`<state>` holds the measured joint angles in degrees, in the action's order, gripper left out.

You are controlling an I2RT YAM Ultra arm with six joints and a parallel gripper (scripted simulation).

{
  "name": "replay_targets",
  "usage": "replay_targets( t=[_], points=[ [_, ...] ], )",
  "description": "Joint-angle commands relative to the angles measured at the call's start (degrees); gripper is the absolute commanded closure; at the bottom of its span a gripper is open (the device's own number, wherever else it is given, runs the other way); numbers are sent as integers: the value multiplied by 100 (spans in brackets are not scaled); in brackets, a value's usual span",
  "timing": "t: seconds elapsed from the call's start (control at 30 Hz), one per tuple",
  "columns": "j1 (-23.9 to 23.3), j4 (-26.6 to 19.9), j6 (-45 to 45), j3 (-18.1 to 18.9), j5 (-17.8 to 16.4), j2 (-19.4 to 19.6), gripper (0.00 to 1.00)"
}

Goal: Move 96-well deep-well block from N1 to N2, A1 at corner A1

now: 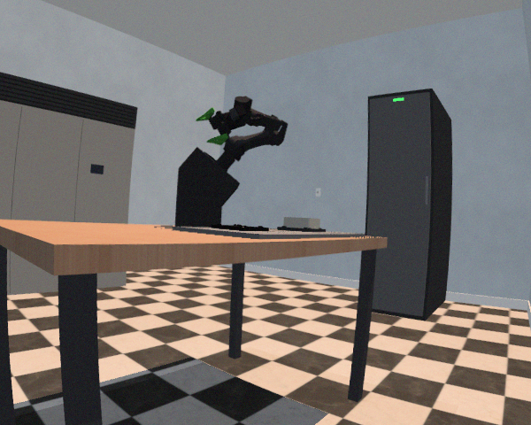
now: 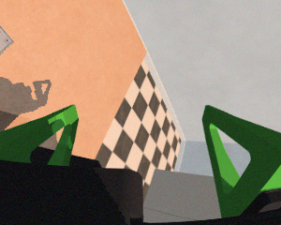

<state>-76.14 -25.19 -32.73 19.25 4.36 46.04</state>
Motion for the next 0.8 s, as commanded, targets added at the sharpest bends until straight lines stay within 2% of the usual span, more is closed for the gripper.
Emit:
replay_targets(
  t=[0.0,0.53,0.6,0.7,0.73,0.77],
  points=[
    [-5,22,2,27,6,1,0],
    [-5,22,2,27,6,1,0],
    [-116,42,-148,85,-440,40,0],
    [438,54,284,223,-119,198,0],
    [484,55,320,235,-90,214,0],
    [441,47,255,272,-305,248,0]
  ],
)
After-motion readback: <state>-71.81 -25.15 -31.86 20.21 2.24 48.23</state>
